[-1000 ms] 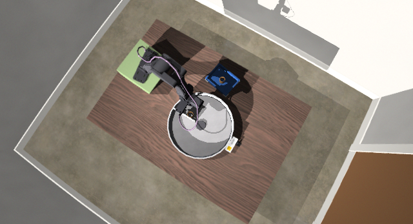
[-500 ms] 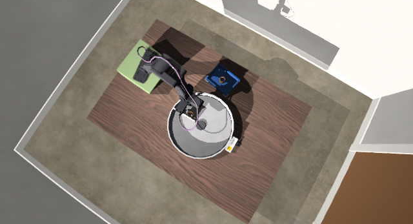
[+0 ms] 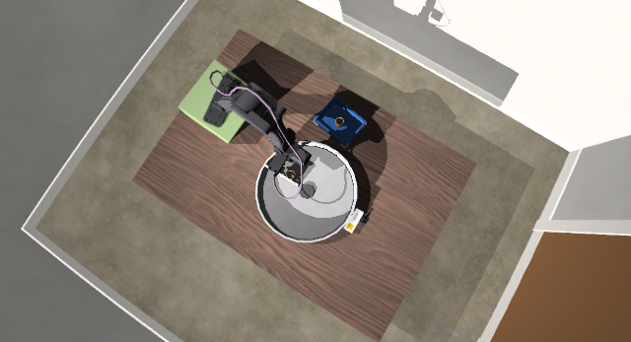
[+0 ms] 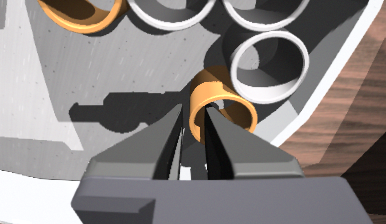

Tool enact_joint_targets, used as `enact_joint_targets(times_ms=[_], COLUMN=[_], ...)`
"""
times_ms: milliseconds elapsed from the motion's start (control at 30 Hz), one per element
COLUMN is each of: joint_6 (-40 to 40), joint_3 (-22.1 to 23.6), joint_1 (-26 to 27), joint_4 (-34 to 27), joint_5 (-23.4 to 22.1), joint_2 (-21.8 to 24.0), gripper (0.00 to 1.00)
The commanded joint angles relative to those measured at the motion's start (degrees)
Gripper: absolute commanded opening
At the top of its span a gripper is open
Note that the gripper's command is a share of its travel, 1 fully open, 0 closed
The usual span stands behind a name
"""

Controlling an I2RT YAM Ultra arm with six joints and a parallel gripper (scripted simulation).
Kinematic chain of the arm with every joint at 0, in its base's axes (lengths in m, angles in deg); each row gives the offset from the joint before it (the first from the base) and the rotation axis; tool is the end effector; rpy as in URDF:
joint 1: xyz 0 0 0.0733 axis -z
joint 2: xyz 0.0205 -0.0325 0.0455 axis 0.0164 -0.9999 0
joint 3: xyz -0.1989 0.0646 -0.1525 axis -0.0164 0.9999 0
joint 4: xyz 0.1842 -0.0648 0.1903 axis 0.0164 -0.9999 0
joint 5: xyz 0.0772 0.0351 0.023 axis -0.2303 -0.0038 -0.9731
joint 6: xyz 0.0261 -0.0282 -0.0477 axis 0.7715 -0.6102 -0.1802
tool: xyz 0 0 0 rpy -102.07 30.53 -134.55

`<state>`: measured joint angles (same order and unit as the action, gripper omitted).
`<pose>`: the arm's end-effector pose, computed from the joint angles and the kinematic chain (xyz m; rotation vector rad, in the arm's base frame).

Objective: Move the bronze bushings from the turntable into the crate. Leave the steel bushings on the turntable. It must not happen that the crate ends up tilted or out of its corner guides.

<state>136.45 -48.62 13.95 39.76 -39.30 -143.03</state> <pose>0.2979 -0.0671 0.0545 2.1414 1.8358 0.3418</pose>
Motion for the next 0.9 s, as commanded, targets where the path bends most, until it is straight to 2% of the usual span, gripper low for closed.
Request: enact_joint_targets(times_ms=[0, 733, 767, 867], joint_6=[0.3, 0.3, 0.3, 0.3], joint_3=[-0.3, -0.3, -0.3, -0.3], joint_1=[0.0, 0.0, 0.0, 0.0], joint_4=[-0.3, -0.3, -0.3, -0.1], joint_5=[0.4, 0.4, 0.4, 0.4], joint_2=[1.1, 1.1, 1.1, 1.1], gripper=[0.15, 0.15, 0.00, 0.00])
